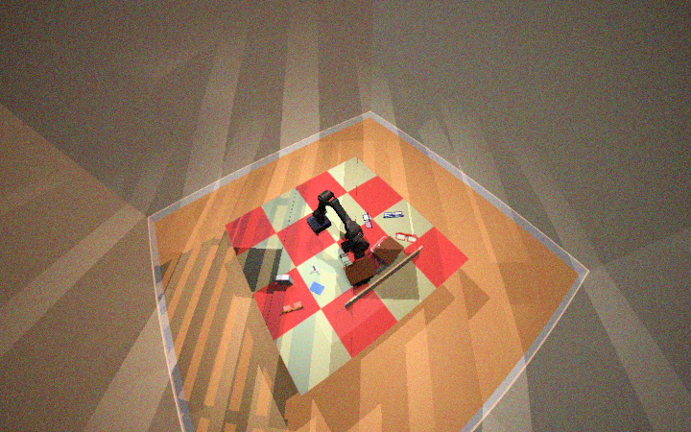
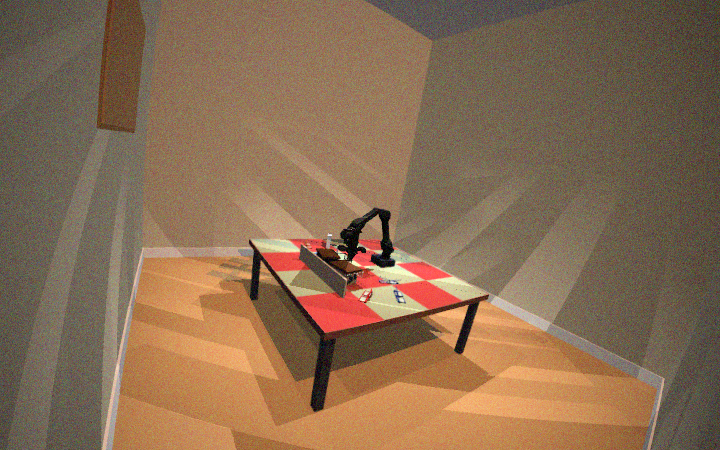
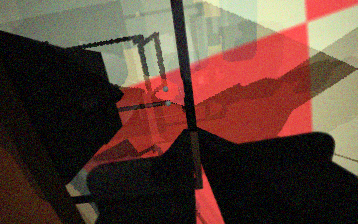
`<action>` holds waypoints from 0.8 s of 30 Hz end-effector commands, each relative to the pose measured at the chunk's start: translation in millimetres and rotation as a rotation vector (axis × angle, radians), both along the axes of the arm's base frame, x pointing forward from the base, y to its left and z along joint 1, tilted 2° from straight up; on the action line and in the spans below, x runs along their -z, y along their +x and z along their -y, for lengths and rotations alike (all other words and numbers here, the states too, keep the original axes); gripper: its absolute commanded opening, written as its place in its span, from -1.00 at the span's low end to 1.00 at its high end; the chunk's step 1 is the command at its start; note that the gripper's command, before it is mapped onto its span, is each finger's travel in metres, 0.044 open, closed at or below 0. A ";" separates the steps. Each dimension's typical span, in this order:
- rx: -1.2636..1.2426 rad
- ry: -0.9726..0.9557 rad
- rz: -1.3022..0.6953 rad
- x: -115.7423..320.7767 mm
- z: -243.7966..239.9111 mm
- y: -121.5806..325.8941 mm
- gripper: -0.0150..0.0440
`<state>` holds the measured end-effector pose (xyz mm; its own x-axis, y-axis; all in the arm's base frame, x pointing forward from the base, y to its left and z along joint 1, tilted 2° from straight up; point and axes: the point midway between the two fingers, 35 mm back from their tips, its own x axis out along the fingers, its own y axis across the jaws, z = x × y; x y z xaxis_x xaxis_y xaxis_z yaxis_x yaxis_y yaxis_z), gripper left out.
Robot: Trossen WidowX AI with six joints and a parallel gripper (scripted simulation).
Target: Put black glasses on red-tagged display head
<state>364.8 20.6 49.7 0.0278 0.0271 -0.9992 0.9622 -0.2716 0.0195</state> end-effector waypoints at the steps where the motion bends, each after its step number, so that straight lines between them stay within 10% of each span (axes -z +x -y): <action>1: -0.006 -0.005 0.010 -2.6 2.2 6.4 -0.49; 24: -0.006 -0.006 0.012 -3.3 10.6 36.7 -0.49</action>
